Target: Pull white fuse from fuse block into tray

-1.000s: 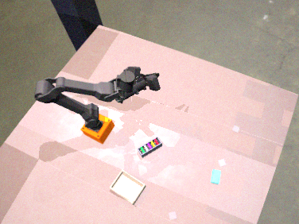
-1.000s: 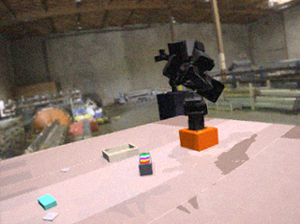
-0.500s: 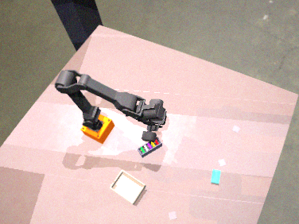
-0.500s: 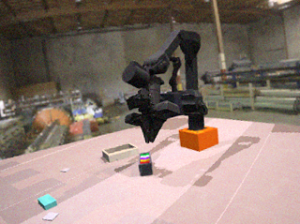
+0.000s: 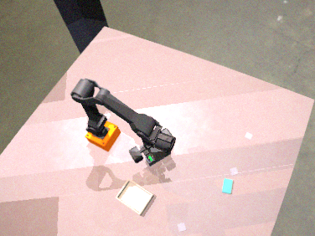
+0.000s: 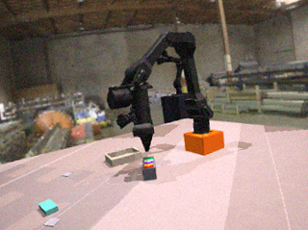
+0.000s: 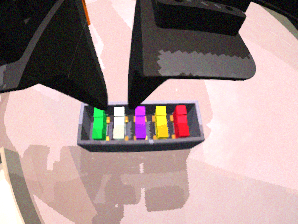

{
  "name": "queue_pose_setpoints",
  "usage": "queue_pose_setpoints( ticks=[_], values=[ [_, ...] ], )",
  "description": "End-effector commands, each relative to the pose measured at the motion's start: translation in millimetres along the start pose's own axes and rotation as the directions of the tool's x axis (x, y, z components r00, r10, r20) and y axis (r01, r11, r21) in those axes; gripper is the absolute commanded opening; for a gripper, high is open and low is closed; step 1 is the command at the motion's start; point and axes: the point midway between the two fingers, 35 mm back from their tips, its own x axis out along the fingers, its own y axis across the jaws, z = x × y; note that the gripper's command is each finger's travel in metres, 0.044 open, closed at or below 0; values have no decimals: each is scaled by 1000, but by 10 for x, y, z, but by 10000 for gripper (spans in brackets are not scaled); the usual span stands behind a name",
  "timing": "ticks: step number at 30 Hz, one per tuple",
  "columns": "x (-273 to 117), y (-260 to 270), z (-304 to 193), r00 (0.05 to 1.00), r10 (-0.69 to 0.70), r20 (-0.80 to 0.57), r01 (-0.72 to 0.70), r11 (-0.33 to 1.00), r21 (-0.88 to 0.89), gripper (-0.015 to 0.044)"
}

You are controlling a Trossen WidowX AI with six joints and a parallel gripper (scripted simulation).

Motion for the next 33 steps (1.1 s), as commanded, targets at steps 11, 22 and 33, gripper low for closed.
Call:
queue_pose_setpoints(
  ticks=[11,22,33],
  values=[
    [105,-24,8,1000,-10,-3,10,1000,12,71],
    [213,-34,9,1000,-10,-3,10,1000,12,71],
    [313,-45,2,1000,-10,-3,10,1000,12,71]
  ],
)
